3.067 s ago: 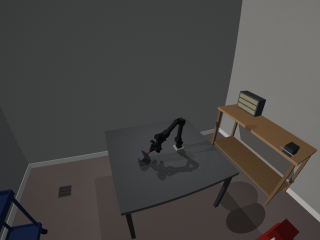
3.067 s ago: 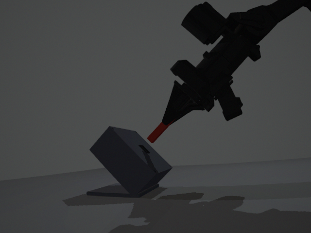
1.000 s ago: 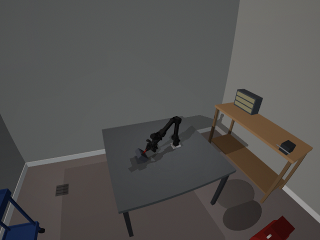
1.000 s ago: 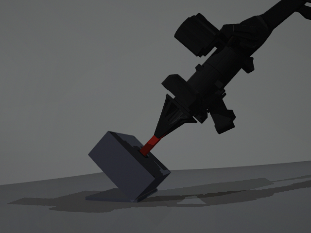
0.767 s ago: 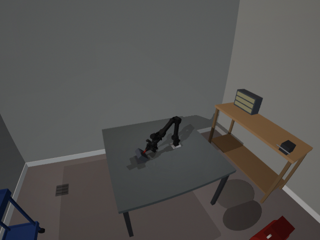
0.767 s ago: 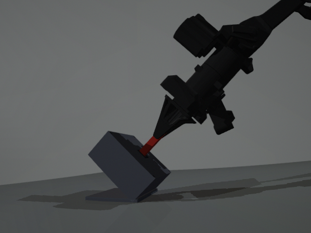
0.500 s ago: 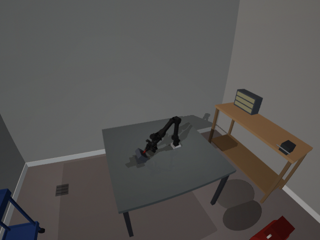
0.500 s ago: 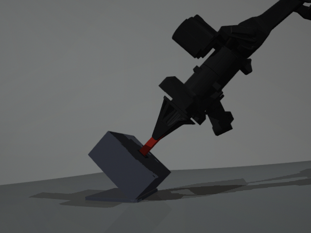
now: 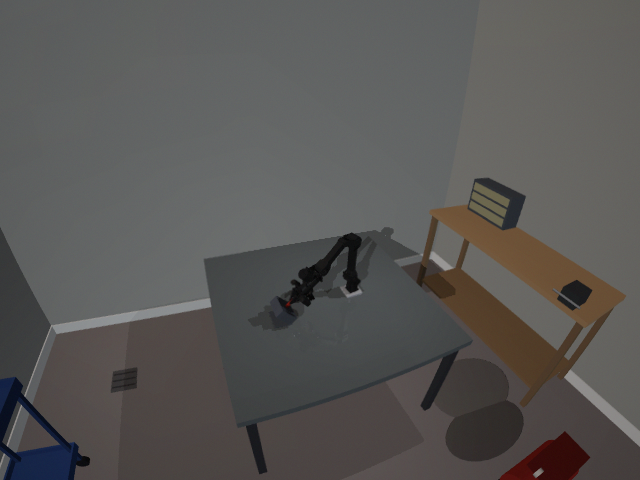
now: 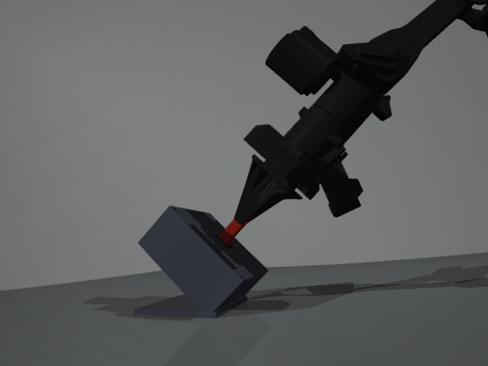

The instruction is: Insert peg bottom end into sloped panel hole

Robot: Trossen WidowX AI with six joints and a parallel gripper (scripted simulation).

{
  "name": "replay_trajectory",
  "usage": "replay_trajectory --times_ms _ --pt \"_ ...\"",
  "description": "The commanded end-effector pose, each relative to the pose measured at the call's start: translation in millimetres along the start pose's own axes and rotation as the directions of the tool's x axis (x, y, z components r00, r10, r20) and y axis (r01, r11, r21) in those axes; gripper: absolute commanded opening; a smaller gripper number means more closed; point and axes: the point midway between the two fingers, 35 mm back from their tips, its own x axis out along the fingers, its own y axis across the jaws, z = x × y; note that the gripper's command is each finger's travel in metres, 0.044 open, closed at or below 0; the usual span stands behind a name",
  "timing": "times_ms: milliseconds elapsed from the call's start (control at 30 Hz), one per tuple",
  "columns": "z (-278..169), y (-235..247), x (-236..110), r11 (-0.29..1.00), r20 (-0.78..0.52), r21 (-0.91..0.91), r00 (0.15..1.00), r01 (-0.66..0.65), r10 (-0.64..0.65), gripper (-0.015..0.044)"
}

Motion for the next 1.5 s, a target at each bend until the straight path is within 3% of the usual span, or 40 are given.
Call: replay_trajectory --times_ms 0,1200,1467 --pt "0 -1 4 1.000 0.001 -0.007 1.000 0.003 -0.003 0.0000" --pt "0 0 13 1.000 -0.002 0.000 1.000 0.000 0.000 0.0000" --pt "0 0 13 1.000 -0.002 0.000 1.000 0.000 0.000 0.0210"
